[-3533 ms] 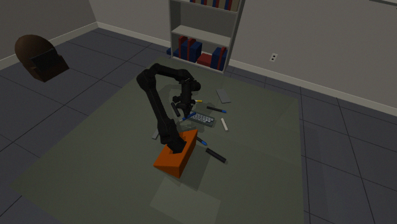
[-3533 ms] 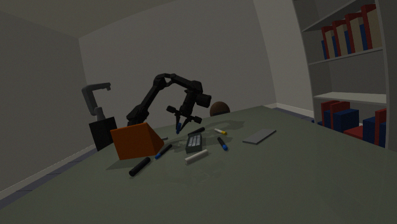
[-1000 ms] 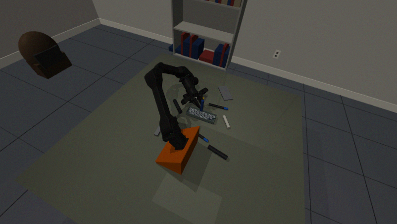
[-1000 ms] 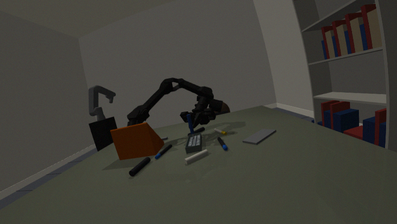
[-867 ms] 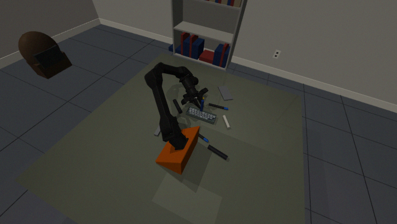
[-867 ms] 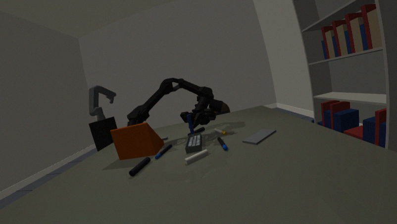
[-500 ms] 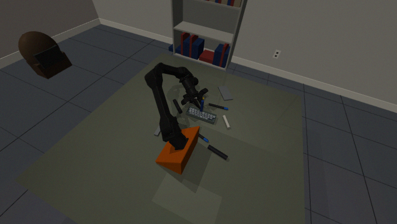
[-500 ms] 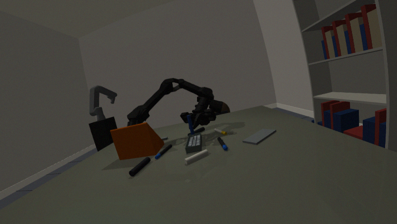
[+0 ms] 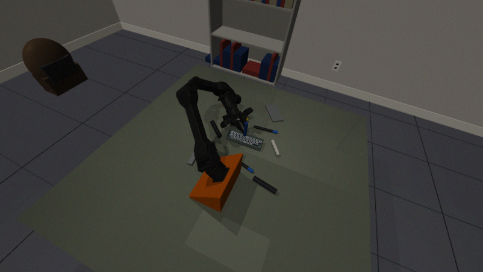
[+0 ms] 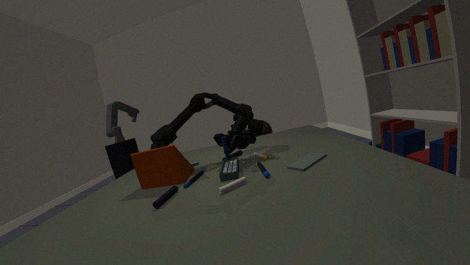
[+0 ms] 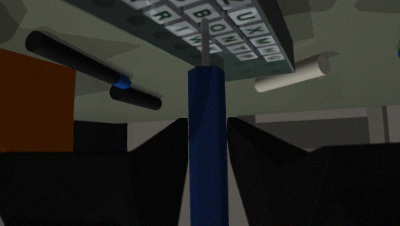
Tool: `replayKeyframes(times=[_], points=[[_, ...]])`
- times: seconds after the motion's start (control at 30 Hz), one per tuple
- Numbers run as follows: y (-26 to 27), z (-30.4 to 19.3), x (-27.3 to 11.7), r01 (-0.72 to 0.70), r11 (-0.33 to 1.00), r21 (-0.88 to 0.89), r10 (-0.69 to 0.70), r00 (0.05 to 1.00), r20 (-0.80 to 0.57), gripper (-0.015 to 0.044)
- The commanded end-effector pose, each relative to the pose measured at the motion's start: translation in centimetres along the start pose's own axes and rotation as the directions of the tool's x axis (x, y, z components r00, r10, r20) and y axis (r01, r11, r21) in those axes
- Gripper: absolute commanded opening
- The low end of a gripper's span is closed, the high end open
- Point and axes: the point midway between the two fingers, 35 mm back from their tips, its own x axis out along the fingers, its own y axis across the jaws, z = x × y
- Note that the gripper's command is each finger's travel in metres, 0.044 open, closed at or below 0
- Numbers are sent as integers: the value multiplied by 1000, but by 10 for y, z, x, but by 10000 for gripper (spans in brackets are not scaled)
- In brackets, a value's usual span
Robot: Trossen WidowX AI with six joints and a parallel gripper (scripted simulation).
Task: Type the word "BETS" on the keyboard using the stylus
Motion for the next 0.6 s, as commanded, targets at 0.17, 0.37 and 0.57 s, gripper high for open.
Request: replayKeyframes(times=[0.17,0.37,0.57], points=[[0,4,4,-5,1000,2,5,1000,0,81],[0,6,5,-5,1000,2,5,1000,0,81],[0,6,5,-5,1000,2,5,1000,0,81]])
